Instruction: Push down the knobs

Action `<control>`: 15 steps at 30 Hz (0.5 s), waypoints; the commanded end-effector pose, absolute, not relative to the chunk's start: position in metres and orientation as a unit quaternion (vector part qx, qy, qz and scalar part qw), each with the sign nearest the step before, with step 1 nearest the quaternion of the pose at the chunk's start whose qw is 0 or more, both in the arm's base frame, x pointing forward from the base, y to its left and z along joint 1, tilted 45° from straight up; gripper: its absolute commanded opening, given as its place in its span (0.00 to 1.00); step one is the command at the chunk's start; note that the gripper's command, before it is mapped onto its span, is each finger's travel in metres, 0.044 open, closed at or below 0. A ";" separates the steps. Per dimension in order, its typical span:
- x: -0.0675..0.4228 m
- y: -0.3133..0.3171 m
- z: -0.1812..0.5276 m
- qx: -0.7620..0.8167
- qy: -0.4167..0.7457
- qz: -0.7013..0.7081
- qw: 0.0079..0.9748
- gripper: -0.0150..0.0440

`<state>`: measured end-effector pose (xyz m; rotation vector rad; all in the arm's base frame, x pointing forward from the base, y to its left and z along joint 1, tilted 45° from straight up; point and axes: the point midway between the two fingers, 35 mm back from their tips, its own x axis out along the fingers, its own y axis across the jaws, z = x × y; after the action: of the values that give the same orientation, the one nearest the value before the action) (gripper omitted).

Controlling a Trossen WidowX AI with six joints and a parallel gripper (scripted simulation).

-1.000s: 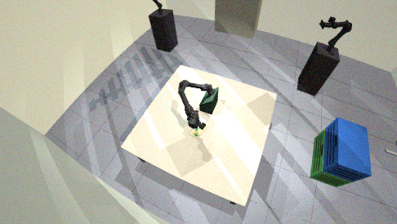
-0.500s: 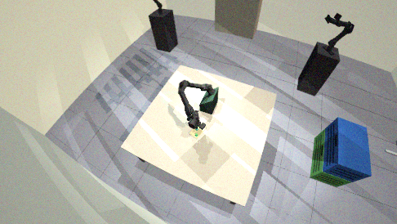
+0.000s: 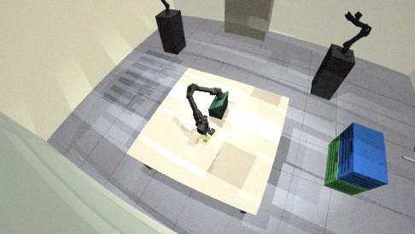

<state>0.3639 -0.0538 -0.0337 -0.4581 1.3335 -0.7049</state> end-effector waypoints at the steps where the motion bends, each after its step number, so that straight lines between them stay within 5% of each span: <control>1: 0.364 -0.057 -0.036 -0.208 0.600 -0.318 0.704 0.25; 15: 0.365 -0.060 -0.040 -0.208 0.600 -0.318 0.704 0.25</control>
<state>0.3638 -0.0546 -0.0353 -0.4638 1.3328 -0.6995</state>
